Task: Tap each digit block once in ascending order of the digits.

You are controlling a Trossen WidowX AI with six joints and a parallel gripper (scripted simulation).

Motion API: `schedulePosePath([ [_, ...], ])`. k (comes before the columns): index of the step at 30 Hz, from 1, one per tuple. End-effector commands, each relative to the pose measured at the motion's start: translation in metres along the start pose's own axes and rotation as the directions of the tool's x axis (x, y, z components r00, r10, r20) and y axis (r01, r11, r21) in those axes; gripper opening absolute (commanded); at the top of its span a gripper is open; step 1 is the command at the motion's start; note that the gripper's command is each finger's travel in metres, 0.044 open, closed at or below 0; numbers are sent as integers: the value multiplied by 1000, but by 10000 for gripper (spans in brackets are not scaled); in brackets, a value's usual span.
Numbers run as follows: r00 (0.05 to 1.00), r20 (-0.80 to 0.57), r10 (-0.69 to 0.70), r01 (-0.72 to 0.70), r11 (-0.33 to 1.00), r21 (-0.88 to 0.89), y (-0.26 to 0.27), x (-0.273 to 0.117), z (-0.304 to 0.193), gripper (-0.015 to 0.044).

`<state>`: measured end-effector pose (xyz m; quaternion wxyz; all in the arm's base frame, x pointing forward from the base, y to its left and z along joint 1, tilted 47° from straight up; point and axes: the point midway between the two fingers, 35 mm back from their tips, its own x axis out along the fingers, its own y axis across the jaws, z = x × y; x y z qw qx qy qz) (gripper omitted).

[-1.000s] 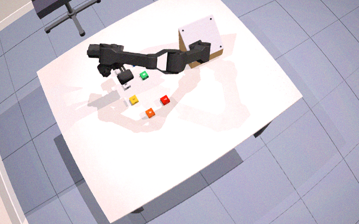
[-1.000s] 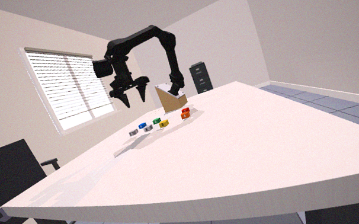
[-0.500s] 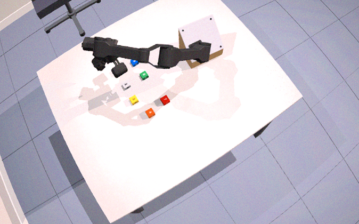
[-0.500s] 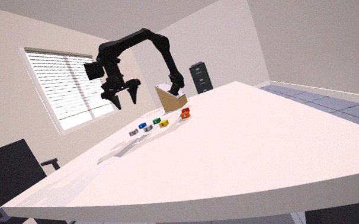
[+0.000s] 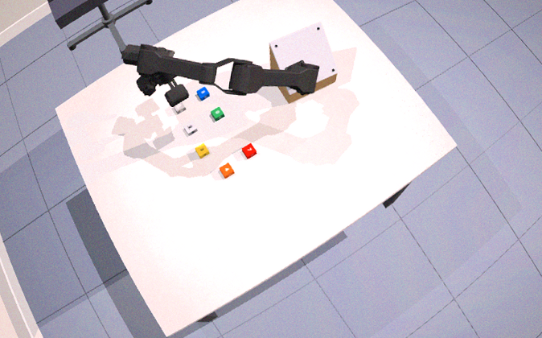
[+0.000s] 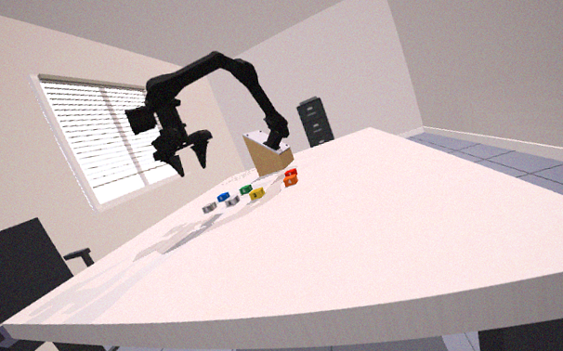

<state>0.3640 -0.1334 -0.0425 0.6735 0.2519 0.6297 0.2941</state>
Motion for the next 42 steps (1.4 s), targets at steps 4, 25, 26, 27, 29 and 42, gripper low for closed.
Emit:
schedulePosePath([
  [4,1000,-7,4,-4,1000,0,-1,2,-1,400],
  [25,1000,-11,8,-8,1000,5,92,2,-94,400],
  [26,1000,-11,8,-8,1000,5,92,5,-94,374],
  [27,1000,-11,7,-7,1000,5,91,13,-93,348],
  [29,1000,-10,6,-6,1000,5,91,44,-92,295],
  [42,1000,-10,11,-11,1000,4,94,83,-95,20],
])
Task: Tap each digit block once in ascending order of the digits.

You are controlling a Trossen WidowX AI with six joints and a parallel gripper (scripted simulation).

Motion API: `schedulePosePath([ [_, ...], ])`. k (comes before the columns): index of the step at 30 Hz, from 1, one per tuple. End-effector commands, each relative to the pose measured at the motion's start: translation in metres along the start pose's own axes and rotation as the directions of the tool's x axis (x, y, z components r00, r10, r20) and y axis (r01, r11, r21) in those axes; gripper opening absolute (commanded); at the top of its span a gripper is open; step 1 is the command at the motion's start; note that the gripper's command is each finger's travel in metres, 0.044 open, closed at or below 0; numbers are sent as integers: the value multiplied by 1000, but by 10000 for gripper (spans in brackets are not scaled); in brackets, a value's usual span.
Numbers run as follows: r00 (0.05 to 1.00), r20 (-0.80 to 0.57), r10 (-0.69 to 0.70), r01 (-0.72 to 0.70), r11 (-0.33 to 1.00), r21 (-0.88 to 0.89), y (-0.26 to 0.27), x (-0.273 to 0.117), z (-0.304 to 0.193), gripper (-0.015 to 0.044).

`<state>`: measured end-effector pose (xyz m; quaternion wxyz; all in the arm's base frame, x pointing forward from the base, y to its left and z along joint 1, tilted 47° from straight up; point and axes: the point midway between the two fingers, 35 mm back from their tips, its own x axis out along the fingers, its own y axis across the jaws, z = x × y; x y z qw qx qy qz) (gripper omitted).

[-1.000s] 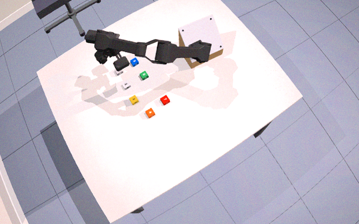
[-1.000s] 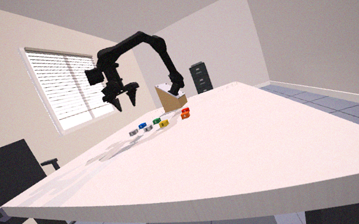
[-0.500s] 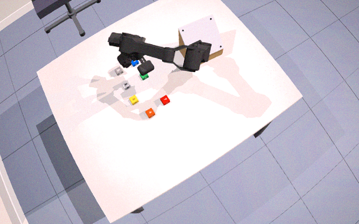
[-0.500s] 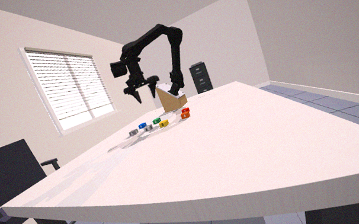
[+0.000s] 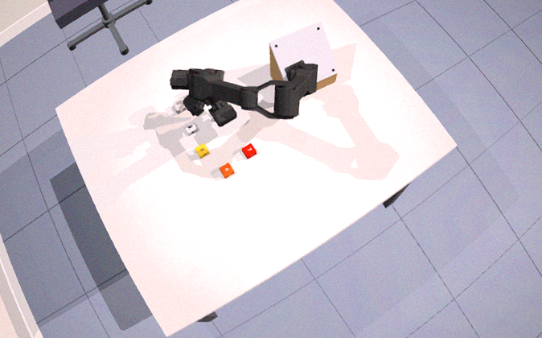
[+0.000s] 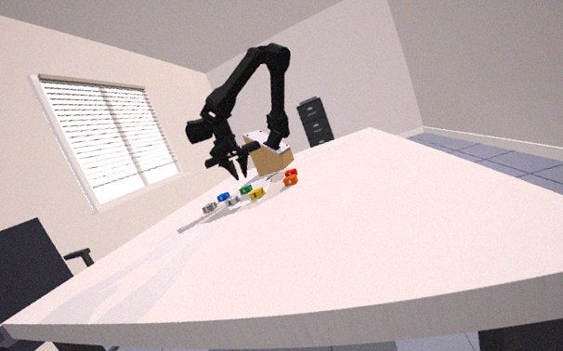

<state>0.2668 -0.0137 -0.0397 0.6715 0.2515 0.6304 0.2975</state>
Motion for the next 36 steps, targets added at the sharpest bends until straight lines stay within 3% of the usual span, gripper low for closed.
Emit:
schedulePosePath([
  [1,1000,-4,6,-6,1000,8,0,3,-2,20],
  [26,1000,-4,7,-7,1000,8,1,33,-2,20],
  [36,1000,2,2,-2,1000,1,0,22,0,20],
])
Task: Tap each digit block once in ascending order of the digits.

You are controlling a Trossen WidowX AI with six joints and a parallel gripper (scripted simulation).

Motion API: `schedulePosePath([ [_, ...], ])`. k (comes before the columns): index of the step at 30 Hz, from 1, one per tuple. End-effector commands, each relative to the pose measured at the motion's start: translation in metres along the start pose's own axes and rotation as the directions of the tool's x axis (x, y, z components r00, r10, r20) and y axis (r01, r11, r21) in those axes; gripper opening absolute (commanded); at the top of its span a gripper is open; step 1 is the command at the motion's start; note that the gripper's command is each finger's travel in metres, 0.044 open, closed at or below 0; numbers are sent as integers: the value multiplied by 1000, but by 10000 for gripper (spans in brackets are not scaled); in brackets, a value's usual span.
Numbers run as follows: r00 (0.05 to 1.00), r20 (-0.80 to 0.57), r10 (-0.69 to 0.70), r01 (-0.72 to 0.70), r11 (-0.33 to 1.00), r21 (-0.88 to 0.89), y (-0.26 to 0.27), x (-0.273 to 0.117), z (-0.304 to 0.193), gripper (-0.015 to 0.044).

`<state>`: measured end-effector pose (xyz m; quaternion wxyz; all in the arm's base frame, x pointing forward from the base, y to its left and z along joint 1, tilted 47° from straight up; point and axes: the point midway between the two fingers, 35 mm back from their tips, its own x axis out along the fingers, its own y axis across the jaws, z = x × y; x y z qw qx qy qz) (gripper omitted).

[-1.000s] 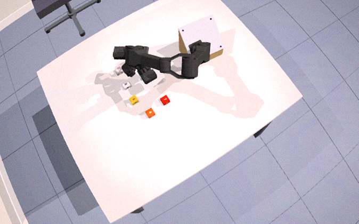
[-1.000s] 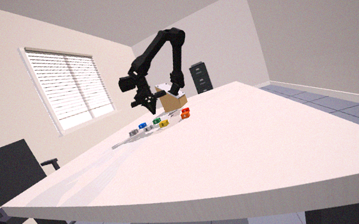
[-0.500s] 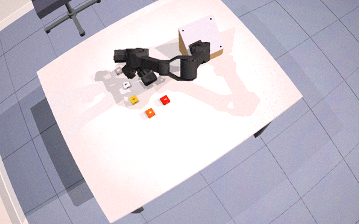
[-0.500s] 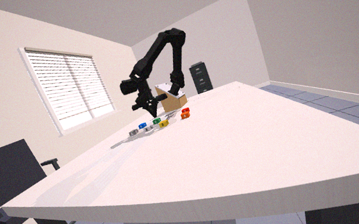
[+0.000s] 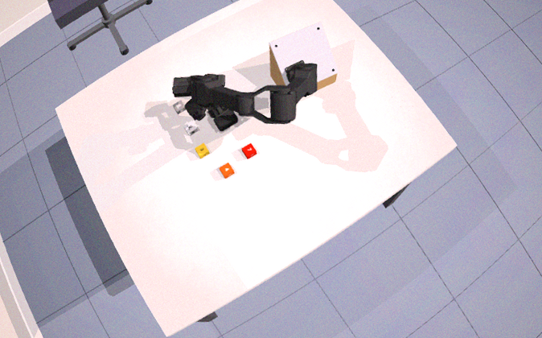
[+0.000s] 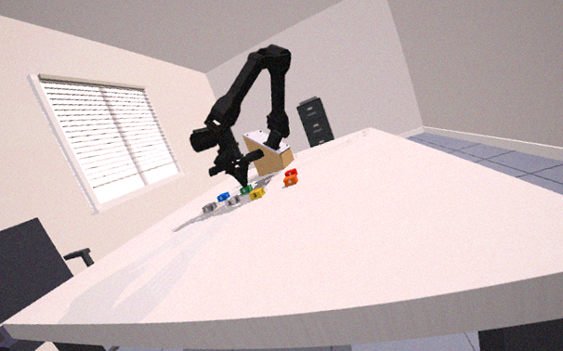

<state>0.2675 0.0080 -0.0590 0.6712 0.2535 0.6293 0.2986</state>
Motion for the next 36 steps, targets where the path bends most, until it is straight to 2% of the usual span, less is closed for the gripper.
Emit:
schedulePosePath([
  [1,1000,-3,-1,1,1000,4,-1,-17,-1,20],
  [7,1000,-6,1,-1,1000,7,-1,-28,-1,20],
  [12,1000,-7,-3,3,1000,8,-3,-96,0,20],
  [14,1000,-7,-1,1,1000,8,-2,-107,-1,20],
  [19,1000,-7,-4,4,1000,8,3,-108,9,20],
  [26,1000,-4,1,-1,1000,5,67,-107,93,20],
  [32,1000,-4,2,-2,1000,5,69,-107,95,20],
  [34,1000,-4,1,-1,1000,5,69,-96,96,20],
  [36,1000,-3,0,0,1000,5,68,-66,97,20],
])
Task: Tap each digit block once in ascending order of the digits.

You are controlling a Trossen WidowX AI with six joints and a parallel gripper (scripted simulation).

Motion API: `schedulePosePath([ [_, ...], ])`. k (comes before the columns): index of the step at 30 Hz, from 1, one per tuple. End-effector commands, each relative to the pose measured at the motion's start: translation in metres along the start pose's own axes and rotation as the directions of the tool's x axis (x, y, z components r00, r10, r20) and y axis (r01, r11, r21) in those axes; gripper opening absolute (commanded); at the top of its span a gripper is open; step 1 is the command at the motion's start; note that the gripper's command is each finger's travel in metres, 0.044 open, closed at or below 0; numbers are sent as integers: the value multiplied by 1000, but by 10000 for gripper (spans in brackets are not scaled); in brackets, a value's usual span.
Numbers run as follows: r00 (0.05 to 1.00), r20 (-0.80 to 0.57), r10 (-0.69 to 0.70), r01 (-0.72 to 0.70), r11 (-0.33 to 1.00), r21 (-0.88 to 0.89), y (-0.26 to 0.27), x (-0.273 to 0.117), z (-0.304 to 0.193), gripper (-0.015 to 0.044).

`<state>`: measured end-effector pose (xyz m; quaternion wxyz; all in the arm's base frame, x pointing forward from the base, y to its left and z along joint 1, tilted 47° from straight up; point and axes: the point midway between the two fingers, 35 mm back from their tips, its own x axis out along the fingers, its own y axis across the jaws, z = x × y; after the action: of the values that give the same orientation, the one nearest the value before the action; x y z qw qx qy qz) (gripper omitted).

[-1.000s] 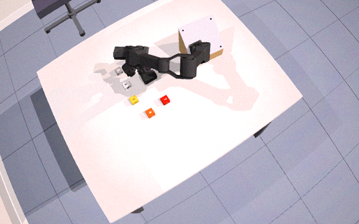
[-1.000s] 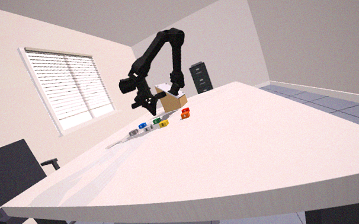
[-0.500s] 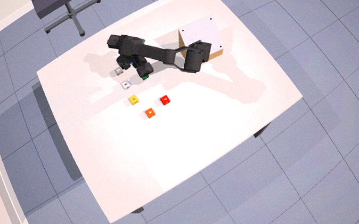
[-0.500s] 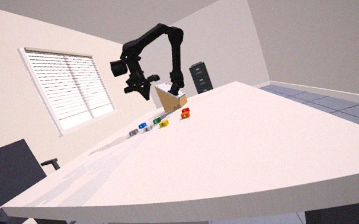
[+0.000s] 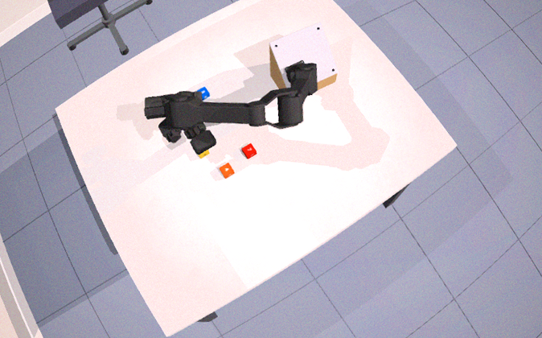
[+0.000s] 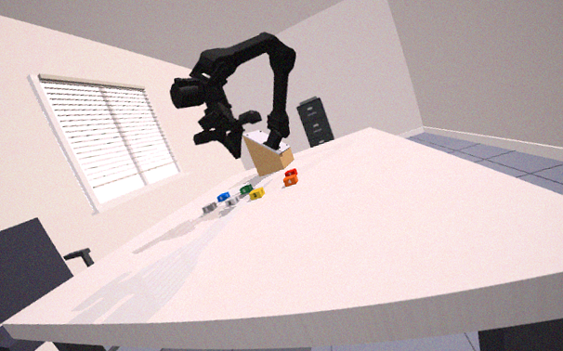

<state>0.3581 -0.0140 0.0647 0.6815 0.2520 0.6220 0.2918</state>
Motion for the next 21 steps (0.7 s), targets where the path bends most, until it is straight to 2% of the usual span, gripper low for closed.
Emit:
schedulePosePath([
  [1,999,-28,15,-15,1000,8,3,50,-4,20],
  [4,999,-29,19,-18,1000,8,5,73,-6,20],
  [21,999,-28,19,-19,1000,8,5,93,-7,20],
])
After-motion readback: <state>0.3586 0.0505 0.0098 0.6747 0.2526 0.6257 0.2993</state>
